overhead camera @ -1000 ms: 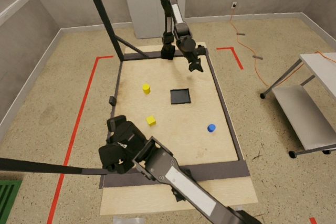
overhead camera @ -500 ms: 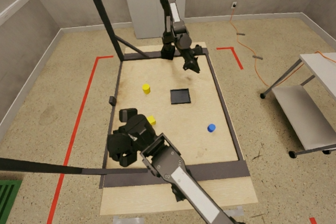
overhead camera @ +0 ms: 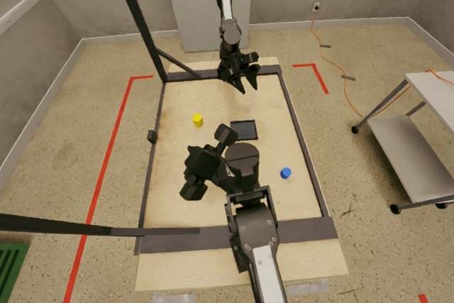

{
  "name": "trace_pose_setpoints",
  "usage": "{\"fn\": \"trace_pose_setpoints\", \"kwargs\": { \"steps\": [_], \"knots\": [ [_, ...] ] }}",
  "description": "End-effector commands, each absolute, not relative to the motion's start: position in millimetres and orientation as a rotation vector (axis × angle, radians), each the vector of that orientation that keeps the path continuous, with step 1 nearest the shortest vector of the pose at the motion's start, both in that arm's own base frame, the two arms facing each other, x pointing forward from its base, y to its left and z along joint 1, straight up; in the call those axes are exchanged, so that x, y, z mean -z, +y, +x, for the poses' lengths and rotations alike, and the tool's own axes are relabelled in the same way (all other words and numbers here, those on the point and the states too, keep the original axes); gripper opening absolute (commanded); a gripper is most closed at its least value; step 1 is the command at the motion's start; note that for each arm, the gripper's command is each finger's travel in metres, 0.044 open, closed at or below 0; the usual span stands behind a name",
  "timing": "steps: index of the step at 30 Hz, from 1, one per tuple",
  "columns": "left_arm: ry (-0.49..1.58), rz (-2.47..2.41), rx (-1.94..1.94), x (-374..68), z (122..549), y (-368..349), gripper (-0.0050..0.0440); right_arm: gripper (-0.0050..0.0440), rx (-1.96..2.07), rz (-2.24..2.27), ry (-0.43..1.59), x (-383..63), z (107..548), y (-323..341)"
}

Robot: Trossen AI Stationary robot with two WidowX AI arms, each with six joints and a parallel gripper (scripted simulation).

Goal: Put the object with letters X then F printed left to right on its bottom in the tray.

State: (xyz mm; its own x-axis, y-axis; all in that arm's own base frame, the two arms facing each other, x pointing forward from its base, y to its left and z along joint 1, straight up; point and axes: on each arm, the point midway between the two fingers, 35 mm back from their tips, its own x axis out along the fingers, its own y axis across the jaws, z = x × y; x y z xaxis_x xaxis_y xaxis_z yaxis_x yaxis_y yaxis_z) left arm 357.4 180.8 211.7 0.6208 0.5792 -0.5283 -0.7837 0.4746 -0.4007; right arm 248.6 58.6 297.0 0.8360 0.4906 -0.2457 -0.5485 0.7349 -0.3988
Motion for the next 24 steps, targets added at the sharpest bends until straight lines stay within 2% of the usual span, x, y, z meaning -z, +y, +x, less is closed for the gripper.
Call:
{"fn": "trace_pose_setpoints", "kwargs": {
  "steps": [1, 24],
  "knots": [
    [0.300, -0.595, -0.720, -234.6, 359.1, 156.0, 0.0400, -0.0050, -0.481, -0.400, 0.093, -321.5, 240.1, 27.7],
    [0.126, -0.225, -0.228, -291.5, 343.7, 52.6, 0.0400, -0.0050, -0.021, -0.124, 0.031, -369.4, 178.7, -55.5]
  ]
}}
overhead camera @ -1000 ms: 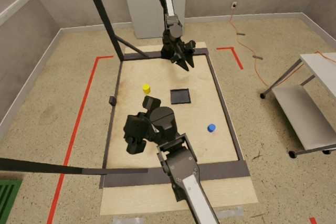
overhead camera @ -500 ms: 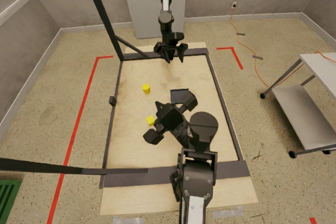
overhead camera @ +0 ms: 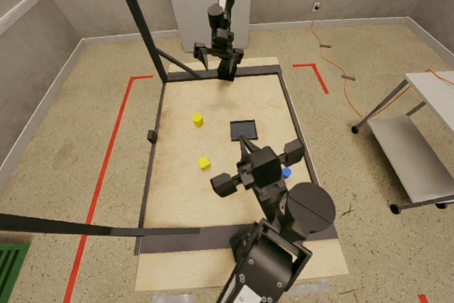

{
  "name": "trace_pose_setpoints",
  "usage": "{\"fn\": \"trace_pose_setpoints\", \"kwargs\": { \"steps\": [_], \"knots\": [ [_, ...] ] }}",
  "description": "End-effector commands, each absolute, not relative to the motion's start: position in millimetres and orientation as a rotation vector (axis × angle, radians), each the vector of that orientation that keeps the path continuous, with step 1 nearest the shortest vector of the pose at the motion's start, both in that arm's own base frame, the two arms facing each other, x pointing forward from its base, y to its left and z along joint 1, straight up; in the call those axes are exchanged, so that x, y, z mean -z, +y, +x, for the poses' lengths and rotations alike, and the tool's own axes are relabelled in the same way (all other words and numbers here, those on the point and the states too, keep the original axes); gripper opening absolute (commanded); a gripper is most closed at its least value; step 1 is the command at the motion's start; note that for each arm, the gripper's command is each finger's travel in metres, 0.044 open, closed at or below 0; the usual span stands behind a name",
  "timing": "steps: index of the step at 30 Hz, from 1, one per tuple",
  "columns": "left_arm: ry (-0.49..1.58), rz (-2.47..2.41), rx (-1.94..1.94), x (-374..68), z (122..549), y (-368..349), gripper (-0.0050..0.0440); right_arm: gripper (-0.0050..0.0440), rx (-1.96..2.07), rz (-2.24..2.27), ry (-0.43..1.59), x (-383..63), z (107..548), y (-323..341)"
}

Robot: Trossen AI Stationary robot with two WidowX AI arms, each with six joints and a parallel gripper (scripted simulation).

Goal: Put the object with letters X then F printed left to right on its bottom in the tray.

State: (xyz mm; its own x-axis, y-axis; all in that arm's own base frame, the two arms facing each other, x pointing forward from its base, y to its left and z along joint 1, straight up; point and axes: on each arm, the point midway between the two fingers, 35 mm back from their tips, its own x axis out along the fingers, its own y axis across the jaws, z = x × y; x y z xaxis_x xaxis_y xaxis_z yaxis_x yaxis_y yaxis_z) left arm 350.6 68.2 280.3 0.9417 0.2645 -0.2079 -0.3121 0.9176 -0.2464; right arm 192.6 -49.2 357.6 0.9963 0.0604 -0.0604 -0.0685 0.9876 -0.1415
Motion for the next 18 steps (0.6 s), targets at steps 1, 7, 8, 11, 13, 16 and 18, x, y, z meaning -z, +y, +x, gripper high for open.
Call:
{"fn": "trace_pose_setpoints", "kwargs": {
  "steps": [1, 7, 8, 11, 13, 16, 18],
  "knots": [
    [0.115, -0.208, -0.209, -293.7, 342.1, 48.4, 0.0400, -0.0050, -0.003, -0.115, 0.028, -370.8, 176.0, -57.0],
    [0.058, -0.125, -0.120, -304.2, 332.7, 28.1, 0.0400, -0.0050, 0.087, -0.073, 0.014, -377.5, 163.0, -63.0],
    [0.046, -0.109, -0.104, -306.1, 330.7, 24.3, 0.0400, -0.0050, 0.102, -0.066, 0.012, -378.6, 160.9, -63.6],
    [0.012, -0.066, -0.060, -311.2, 324.9, 14.1, 0.0400, -0.0050, 0.147, -0.048, 0.005, -381.6, 155.1, -65.3],
    [-0.008, -0.041, -0.035, -314.0, 321.4, 8.4, 0.0400, -0.0050, 0.178, -0.037, 0.002, -383.1, 151.7, -66.8],
    [-0.034, -0.008, -0.005, -317.6, 316.6, 1.1, 0.0400, -0.0050, 0.230, -0.015, -0.001, -382.7, 146.9, -71.3],
    [-0.045, 0.004, 0.007, -318.9, 314.7, -1.6, 0.0400, -0.0050, 0.242, -0.011, -0.003, -383.6, 145.6, -71.4]
  ]
}}
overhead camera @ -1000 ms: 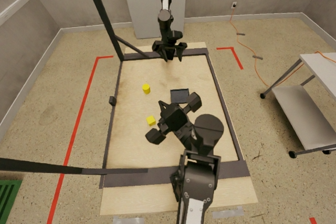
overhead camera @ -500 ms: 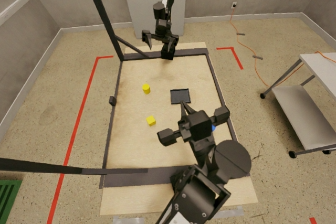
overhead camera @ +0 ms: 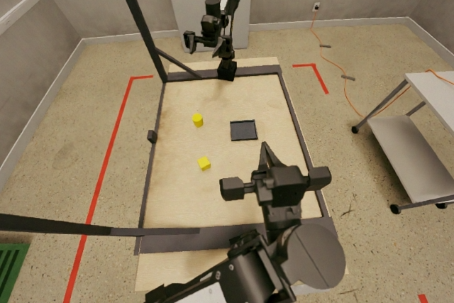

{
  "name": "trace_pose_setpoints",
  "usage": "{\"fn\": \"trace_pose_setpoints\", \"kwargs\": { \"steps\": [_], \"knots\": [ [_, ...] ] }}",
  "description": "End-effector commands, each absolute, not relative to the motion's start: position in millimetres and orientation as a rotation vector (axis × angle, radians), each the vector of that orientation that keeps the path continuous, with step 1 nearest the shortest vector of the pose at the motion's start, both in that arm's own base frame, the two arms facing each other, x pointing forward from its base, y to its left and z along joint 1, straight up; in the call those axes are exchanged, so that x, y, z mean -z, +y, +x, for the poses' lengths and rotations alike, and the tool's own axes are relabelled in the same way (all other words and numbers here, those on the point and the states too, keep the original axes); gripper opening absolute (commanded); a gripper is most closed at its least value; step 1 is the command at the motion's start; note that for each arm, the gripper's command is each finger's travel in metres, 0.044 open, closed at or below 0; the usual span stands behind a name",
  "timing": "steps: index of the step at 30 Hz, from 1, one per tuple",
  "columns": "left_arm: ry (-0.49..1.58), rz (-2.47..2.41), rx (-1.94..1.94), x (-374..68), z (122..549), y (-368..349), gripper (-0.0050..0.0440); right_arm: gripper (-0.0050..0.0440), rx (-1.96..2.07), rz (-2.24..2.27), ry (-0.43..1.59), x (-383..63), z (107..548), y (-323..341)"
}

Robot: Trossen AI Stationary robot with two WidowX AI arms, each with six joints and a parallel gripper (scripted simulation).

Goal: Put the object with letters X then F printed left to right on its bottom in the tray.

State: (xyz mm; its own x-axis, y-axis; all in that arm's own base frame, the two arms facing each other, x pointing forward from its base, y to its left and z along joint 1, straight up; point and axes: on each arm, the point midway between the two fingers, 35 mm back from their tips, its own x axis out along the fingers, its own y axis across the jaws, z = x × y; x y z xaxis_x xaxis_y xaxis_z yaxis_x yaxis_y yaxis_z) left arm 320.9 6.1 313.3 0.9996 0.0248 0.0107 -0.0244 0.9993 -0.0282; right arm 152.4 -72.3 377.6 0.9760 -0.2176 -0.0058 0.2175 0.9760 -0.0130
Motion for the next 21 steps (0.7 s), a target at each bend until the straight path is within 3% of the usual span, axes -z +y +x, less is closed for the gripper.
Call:
{"fn": "trace_pose_setpoints", "kwargs": {
  "steps": [1, 7, 17, 21],
  "knots": [
    [-0.045, 0.004, 0.007, -318.9, 314.7, -1.6, 0.0400, -0.0050, 0.242, -0.011, -0.003, -383.6, 145.6, -71.4],
    [-0.009, -0.031, -0.023, -318.9, 331.7, 1.1, 0.0400, -0.0050, 0.244, -0.005, -0.002, -382.1, 145.5, -73.9],
    [0.212, -0.188, -0.225, -270.0, 422.6, 4.5, 0.0400, -0.0050, 0.244, -0.005, -0.002, -382.1, 145.5, -73.9],
    [0.258, -0.207, -0.271, -252.1, 440.8, 3.3, 0.0400, -0.0050, 0.244, -0.005, -0.002, -382.1, 145.5, -73.9]
  ]
}}
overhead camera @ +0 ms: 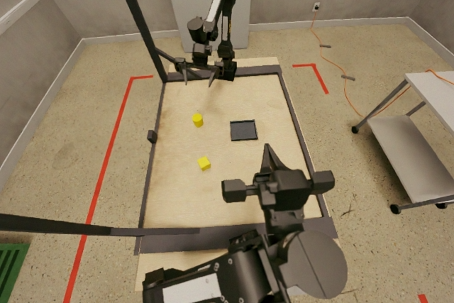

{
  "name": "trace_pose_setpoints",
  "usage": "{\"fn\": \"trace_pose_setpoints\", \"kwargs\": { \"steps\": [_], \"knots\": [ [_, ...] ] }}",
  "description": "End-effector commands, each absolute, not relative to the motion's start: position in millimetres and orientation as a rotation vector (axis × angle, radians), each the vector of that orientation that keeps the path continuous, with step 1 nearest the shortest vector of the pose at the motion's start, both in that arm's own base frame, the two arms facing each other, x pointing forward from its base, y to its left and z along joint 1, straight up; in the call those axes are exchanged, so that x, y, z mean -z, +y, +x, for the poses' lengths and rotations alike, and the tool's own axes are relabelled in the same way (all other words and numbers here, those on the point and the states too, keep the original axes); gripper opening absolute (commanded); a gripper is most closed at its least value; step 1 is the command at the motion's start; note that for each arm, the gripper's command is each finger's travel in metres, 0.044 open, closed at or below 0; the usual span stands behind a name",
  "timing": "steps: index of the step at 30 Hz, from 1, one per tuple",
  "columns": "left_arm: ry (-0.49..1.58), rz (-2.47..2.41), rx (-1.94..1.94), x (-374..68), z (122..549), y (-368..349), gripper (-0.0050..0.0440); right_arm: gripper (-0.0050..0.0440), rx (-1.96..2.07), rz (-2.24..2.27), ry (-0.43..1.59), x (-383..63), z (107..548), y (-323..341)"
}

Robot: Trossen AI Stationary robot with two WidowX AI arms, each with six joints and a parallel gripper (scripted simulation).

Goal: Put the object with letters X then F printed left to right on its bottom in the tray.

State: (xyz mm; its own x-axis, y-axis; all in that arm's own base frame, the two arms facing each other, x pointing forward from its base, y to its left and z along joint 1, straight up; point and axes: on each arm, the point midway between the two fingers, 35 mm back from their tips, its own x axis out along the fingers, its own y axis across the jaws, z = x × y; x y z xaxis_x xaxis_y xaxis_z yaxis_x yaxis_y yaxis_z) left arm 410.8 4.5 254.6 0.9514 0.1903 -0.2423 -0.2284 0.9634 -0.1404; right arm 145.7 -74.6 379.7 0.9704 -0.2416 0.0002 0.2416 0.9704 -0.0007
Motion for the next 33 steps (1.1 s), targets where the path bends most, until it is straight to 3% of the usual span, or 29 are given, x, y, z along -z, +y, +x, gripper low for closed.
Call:
{"fn": "trace_pose_setpoints", "kwargs": {
  "steps": [1, 12, 15, 22, 33],
  "knots": [
    [0.278, -0.217, -0.296, -243.3, 449.7, 2.4, 0.0400, -0.0050, 0.244, -0.005, -0.002, -382.1, 145.5, -73.9],
    [0.416, -0.254, -0.547, -142.1, 517.6, -12.4, 0.0400, -0.0050, 0.244, -0.005, -0.002, -382.1, 145.5, -73.9],
    [0.425, -0.253, -0.569, -131.6, 521.9, -14.1, 0.0400, -0.0050, 0.244, -0.005, -0.002, -382.1, 145.5, -73.9],
    [0.469, -0.216, -0.723, -48.4, 541.8, -26.9, 0.0400, -0.0050, 0.244, -0.005, -0.002, -382.1, 145.5, -73.9],
    [0.458, -0.220, -0.742, -46.1, 543.9, -26.8, 0.0400, -0.0050, 0.244, -0.005, -0.002, -382.1, 145.5, -73.9]
  ]
}}
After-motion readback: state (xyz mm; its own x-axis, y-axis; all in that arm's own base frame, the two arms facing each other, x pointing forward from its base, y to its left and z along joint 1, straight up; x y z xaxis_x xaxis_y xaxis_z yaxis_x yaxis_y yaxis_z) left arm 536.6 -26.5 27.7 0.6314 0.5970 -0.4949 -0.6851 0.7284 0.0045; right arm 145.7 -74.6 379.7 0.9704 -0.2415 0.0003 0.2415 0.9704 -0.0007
